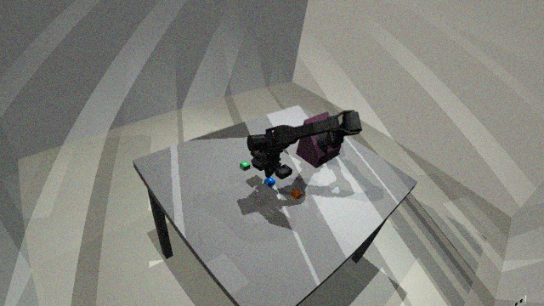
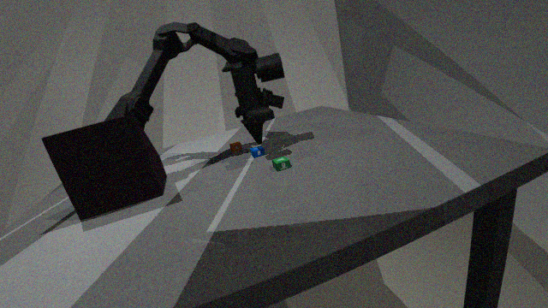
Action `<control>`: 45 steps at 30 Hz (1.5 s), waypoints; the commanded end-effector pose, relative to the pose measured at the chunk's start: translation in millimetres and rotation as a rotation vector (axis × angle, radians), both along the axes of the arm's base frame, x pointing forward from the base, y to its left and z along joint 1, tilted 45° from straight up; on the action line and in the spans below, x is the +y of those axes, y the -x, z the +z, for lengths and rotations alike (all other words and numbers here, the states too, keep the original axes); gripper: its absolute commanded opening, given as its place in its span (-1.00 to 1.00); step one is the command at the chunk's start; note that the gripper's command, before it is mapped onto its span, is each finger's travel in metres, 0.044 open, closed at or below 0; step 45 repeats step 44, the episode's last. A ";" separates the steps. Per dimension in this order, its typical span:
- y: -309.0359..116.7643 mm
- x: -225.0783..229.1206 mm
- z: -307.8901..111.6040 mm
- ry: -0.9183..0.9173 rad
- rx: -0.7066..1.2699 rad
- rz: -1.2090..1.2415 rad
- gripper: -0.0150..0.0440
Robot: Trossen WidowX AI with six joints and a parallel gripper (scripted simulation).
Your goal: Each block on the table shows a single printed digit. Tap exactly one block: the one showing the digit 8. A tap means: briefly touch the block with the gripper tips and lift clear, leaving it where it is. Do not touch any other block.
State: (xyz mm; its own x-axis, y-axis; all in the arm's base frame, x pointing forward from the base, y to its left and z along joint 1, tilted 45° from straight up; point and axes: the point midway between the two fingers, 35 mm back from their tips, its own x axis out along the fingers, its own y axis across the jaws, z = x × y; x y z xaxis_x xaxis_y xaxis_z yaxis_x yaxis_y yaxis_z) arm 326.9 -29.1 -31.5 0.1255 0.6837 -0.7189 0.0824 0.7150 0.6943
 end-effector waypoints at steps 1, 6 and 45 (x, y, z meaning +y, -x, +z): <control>2.8 6.7 -7.4 -0.010 0.017 -0.002 -0.42; 2.2 12.2 -12.6 -0.011 0.017 -0.002 -0.42; 72.5 96.7 212.5 -0.016 0.021 -0.001 0.86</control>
